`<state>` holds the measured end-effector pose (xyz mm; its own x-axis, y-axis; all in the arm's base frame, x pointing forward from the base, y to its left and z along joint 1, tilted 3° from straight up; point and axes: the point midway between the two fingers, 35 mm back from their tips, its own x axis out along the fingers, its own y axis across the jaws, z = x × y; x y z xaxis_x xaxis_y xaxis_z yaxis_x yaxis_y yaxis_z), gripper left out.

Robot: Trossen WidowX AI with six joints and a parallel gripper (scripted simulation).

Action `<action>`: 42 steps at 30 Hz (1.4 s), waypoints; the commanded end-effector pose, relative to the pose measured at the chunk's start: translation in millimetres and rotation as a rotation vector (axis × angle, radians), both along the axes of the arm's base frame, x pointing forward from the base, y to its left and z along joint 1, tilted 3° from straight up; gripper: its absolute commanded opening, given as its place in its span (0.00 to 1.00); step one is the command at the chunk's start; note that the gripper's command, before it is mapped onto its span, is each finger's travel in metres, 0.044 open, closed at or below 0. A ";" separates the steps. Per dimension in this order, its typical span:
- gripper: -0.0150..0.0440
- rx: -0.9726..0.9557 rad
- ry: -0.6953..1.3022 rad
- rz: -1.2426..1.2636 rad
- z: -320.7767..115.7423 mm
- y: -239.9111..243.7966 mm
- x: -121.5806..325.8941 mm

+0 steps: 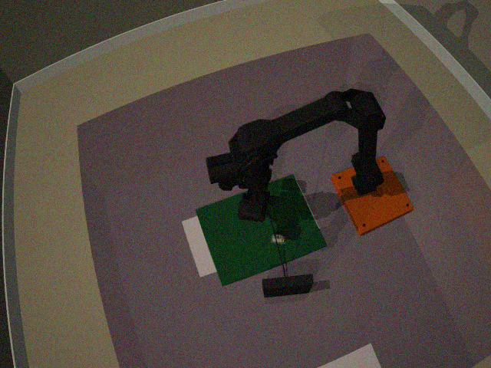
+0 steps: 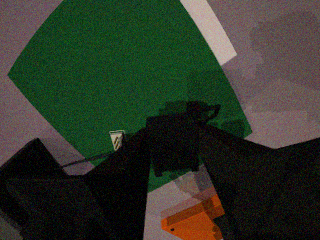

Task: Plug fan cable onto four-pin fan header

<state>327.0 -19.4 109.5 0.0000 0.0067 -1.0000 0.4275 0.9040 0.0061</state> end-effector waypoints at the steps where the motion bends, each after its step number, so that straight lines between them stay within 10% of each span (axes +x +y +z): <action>1: 0.25 0.003 0.008 0.128 -2.2 1.0 3.7; 42: 0.25 0.007 -0.009 1.535 -5.4 12.0 43.9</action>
